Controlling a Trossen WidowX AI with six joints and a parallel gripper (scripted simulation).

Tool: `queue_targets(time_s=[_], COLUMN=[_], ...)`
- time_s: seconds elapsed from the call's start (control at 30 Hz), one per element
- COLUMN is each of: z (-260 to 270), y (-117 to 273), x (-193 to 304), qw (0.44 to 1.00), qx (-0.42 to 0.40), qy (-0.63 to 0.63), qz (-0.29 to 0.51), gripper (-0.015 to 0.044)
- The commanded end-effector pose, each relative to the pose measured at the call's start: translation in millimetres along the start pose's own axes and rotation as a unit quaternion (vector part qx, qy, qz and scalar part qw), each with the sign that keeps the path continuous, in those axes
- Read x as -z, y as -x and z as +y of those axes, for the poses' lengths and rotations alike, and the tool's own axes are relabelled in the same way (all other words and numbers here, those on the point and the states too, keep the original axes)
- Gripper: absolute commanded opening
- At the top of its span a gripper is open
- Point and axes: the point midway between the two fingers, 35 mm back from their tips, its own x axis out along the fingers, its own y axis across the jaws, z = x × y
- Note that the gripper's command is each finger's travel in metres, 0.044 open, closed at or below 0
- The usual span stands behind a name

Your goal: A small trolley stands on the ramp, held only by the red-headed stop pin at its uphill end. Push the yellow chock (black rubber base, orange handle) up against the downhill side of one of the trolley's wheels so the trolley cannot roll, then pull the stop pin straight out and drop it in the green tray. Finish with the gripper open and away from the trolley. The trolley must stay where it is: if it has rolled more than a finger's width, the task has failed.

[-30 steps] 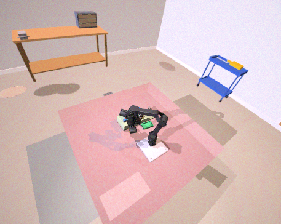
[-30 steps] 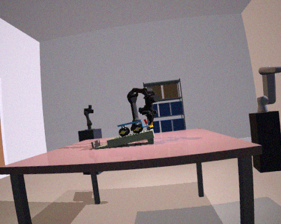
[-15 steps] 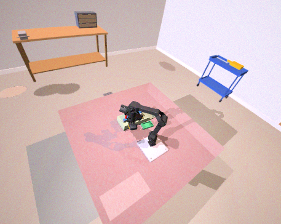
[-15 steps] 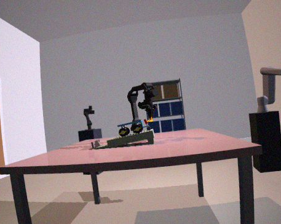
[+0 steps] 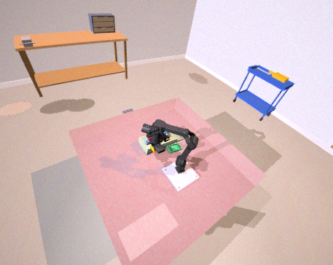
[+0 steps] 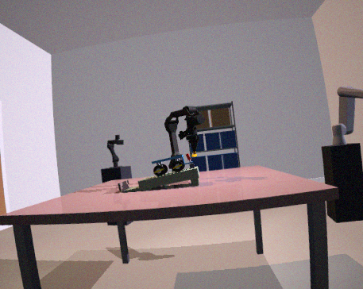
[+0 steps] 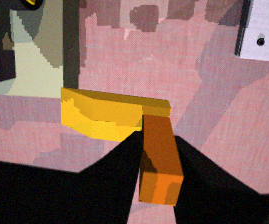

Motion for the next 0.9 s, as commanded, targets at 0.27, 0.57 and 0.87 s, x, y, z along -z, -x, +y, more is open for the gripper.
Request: queue_targets(time_s=[0.27, 0.57, 0.87], z=[0.1, 0.1, 0.1], y=[0.1, 0.1, 0.1], x=[-0.3, -0.4, -0.3], qw=[0.978, 0.941, 0.880], qx=[0.001, 0.001, 0.001], qy=[0.208, 0.338, 0.475], qz=[0.000, 0.001, 0.000], gripper=[0.0000, 0.0000, 0.0000])
